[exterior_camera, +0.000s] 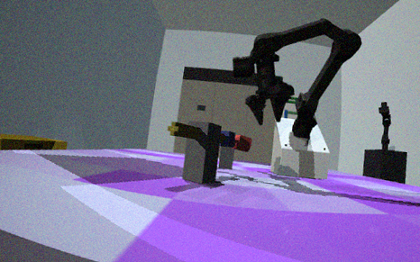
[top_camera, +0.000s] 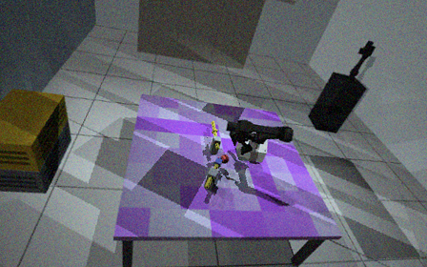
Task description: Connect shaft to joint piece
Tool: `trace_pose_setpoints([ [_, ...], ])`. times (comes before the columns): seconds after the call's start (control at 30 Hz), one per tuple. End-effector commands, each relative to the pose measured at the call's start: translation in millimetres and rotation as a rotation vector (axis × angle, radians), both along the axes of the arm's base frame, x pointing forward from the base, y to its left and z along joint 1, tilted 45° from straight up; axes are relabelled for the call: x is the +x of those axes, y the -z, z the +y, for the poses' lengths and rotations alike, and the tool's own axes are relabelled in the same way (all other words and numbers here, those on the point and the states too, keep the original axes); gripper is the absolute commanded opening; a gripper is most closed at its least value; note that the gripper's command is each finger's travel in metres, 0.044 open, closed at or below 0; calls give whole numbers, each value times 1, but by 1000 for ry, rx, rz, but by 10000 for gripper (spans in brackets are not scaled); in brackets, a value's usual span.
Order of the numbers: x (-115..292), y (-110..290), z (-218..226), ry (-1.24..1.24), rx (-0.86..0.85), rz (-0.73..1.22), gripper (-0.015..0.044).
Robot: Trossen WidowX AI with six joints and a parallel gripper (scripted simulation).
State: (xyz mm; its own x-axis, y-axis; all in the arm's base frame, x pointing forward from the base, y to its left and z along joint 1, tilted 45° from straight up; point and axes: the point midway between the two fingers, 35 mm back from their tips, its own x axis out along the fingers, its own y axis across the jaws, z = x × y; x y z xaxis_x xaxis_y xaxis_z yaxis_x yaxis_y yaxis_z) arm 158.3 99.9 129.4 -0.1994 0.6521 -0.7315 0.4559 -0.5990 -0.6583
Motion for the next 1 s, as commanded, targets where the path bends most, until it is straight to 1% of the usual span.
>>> trace_pose_setpoints([
  [0.0, 0, 1, 1, 62, -27, 63, 440],
  [0.2, 0, 3, 2, 76, -32, 76, 440],
  [0.8, -4, 54, 53, 76, -29, 75, 440],
  [0.97, -3, 57, 58, 75, -26, 76, 440],
])
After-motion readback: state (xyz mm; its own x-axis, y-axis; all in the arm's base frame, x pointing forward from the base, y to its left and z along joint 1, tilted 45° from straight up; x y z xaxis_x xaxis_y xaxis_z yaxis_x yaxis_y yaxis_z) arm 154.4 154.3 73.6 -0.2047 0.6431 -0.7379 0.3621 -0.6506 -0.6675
